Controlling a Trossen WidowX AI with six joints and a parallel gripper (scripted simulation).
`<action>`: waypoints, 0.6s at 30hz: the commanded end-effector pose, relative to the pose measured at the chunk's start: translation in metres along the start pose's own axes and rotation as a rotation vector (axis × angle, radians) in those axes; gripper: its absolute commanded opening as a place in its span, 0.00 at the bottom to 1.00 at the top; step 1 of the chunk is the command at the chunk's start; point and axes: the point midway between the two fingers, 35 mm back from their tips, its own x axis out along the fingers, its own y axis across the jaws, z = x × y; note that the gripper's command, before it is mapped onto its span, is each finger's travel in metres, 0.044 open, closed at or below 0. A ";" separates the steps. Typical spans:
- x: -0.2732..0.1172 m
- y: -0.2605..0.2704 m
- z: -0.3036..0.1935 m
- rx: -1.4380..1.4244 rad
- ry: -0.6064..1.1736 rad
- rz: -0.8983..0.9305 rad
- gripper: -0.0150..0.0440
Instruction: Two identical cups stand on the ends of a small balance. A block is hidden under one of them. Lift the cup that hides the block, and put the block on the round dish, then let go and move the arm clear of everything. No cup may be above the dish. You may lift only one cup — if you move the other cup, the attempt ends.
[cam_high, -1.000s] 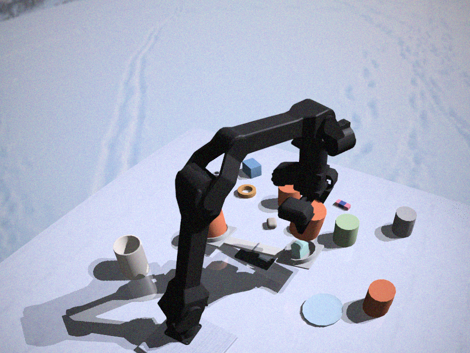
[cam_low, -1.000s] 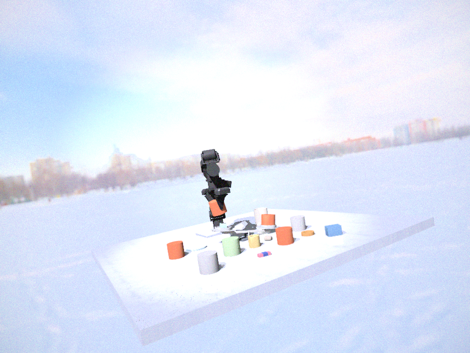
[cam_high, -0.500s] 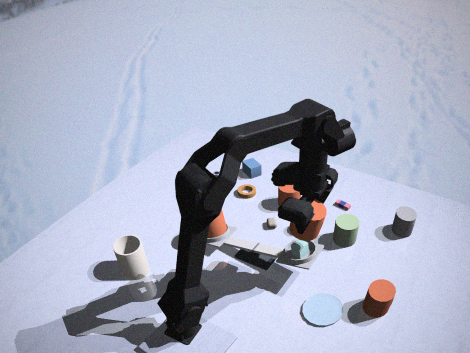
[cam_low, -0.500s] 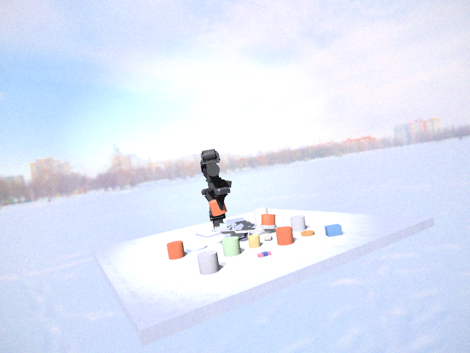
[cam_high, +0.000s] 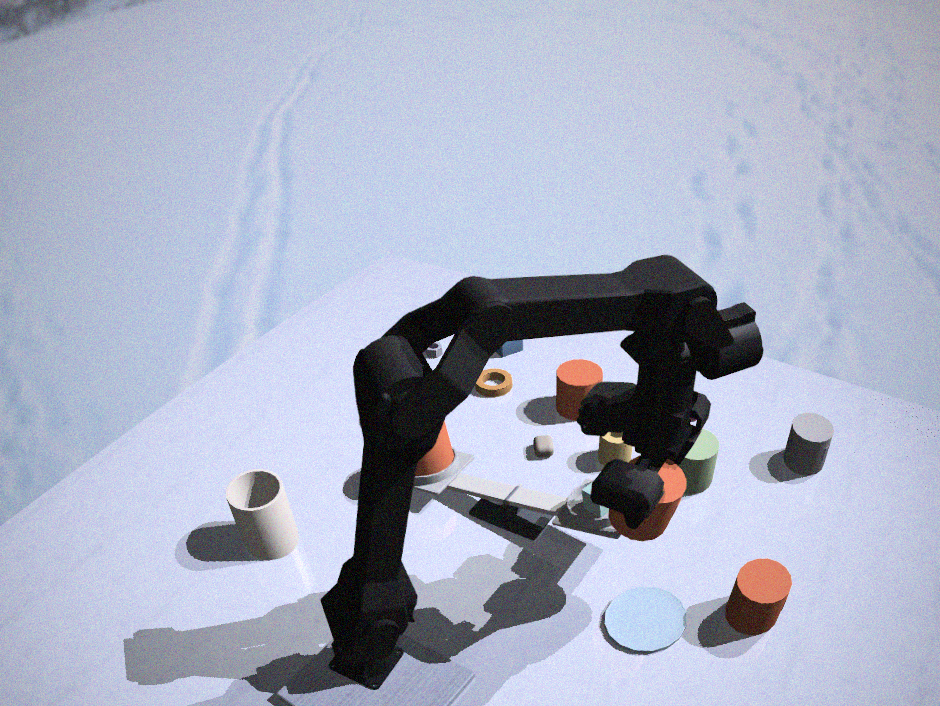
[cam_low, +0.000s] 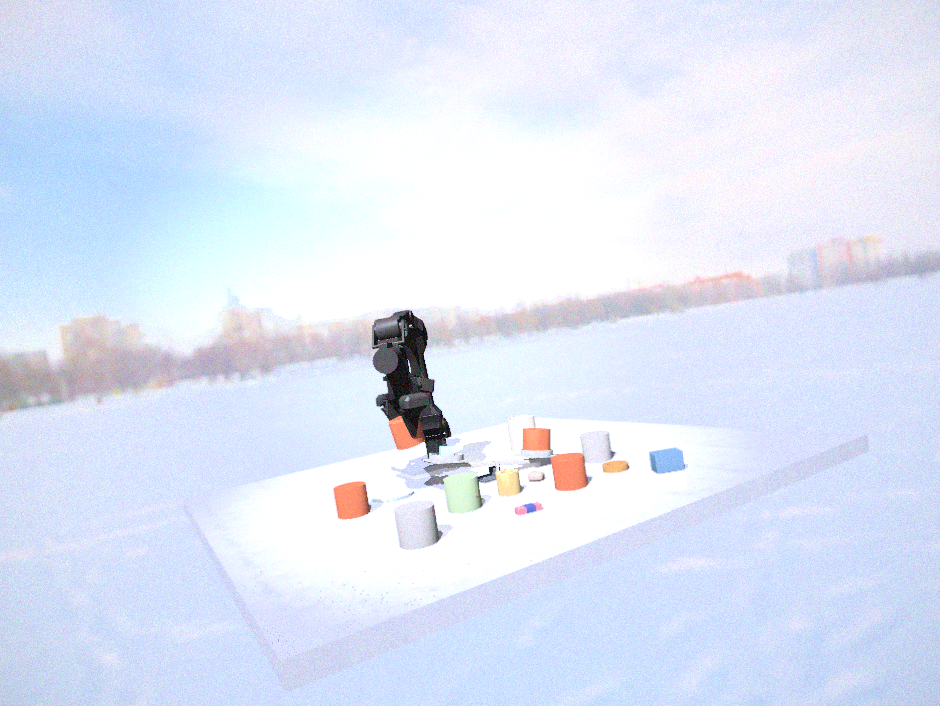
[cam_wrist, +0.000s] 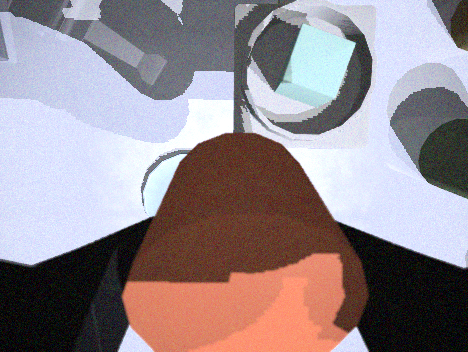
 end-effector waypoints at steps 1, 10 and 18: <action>0.010 0.024 -0.023 -0.003 0.004 -0.010 0.25; 0.039 0.087 -0.064 -0.001 0.011 -0.007 0.25; 0.062 0.144 -0.082 -0.001 0.017 -0.003 0.25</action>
